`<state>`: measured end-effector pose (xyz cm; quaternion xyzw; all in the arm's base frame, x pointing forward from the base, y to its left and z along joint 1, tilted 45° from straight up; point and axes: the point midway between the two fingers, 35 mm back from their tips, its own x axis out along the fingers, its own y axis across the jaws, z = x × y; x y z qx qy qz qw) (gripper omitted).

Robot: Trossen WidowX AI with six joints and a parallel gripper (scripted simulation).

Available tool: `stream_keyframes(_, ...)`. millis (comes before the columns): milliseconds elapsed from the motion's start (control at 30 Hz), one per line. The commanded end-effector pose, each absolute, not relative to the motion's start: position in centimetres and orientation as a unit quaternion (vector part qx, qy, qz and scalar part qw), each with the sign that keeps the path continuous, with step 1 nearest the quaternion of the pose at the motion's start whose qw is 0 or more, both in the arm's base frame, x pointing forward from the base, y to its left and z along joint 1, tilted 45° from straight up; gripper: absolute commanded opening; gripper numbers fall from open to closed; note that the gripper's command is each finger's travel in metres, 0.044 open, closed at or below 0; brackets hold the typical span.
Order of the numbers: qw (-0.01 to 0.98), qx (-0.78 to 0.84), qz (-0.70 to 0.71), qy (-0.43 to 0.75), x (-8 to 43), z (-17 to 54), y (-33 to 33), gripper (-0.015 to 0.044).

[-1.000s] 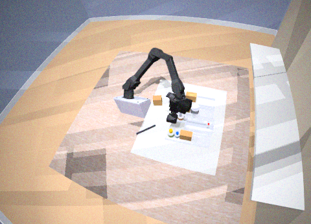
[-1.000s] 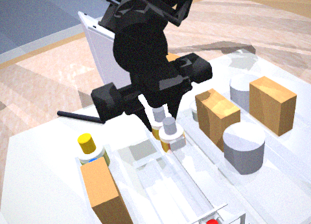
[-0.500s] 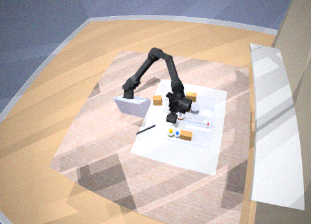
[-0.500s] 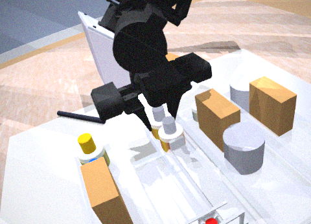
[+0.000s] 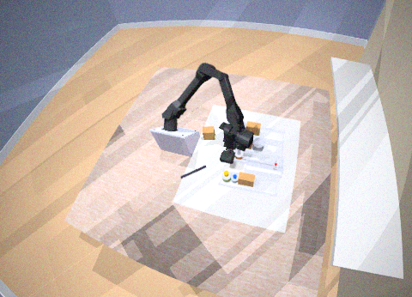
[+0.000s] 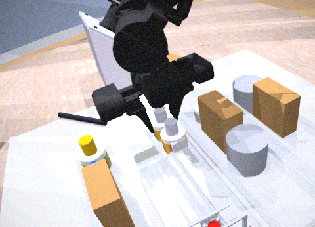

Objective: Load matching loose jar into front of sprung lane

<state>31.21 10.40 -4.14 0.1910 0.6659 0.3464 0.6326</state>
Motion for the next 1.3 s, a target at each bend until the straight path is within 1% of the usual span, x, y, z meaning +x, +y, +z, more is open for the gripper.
stream_keyframes(0,0.633,0.190,0.349,0.665,31.2,-4.2,10.4,0.0053)
stream_keyframes(300,0.633,0.190,0.349,0.665,31.2,-4.2,10.4,0.0288)
stream_keyframes(833,0.633,0.190,0.349,0.665,31.3,-2.8,8.9,0.0288)
stream_keyframes(1267,0.632,0.190,0.348,0.666,27.3,-3.0,7.8,0.0288)
